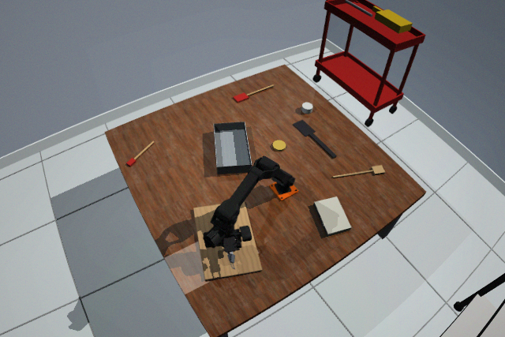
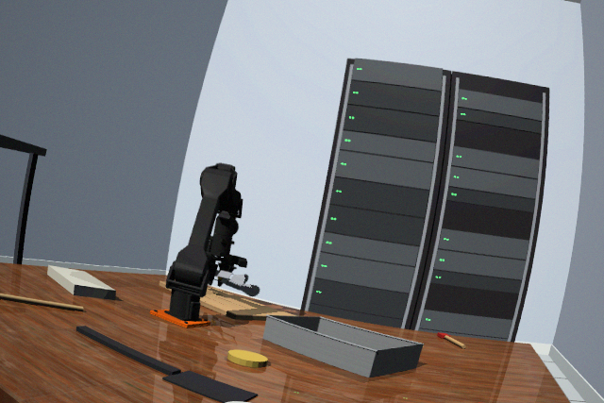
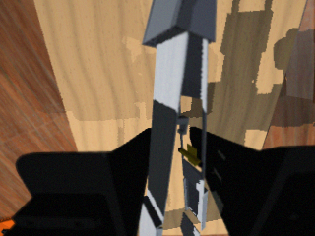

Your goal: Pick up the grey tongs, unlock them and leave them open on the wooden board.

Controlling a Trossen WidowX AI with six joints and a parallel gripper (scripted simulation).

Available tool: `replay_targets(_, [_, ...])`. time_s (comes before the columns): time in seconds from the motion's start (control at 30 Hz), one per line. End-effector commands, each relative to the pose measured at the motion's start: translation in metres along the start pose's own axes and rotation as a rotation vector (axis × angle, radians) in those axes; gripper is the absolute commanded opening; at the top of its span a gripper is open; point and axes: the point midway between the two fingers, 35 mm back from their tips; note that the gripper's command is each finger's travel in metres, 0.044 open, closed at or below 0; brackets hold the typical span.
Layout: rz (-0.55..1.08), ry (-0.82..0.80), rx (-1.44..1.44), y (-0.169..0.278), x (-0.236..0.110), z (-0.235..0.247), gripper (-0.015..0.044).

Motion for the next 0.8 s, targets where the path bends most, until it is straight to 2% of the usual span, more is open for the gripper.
replay_targets(0.0, [0.000, 0.000, 0.000, 0.000, 0.000, 0.000, 0.0270])
replay_targets(0.23, [0.000, 0.000, 0.000, 0.000, 0.000, 0.000, 0.0440])
replay_targets(0.37, [0.000, 0.000, 0.001, -0.002, -0.004, 0.004, 0.0440])
replay_targets(0.47, [0.000, -0.001, 0.001, -0.010, -0.023, 0.025, 0.0440])
replay_targets(0.77, [0.004, -0.006, 0.004, -0.020, -0.110, 0.146, 0.0440])
Point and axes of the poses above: the point midway between the two fingers, 35 mm back from their tips, its own x axis out along the fingers, its own z axis across the jaws, y = z × x, and after that the axes turned 7 degrees about -x, right-handed
